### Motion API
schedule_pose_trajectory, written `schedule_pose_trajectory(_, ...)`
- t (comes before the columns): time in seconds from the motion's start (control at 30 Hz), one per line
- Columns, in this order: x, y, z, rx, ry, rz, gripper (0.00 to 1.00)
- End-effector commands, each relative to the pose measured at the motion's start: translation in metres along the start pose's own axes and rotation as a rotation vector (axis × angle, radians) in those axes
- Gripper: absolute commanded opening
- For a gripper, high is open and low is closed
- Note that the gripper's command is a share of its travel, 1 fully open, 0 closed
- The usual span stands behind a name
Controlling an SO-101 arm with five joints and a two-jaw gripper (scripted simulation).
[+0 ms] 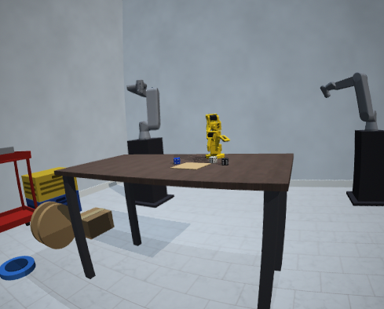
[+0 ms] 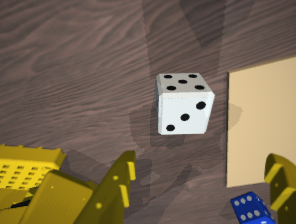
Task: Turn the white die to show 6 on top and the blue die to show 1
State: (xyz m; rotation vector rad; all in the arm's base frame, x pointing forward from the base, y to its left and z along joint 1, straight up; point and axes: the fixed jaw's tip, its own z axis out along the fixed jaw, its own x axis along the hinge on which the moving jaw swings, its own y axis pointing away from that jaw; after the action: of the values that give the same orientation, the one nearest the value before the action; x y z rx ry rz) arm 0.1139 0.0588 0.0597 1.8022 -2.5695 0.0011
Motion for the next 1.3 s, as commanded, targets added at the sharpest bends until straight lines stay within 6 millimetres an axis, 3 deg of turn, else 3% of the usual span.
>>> schedule_pose_trajectory(0.0, -0.005, -0.003, -0.005, 0.023, -0.025, -0.017, 0.35)
schedule_pose_trajectory(0.8, -0.006, -0.004, 0.005, 0.023, -0.025, -0.017, 0.35)
schedule_pose_trajectory(1.27, -0.007, -0.005, 0.03, 0.023, -0.025, -0.017, 0.35)
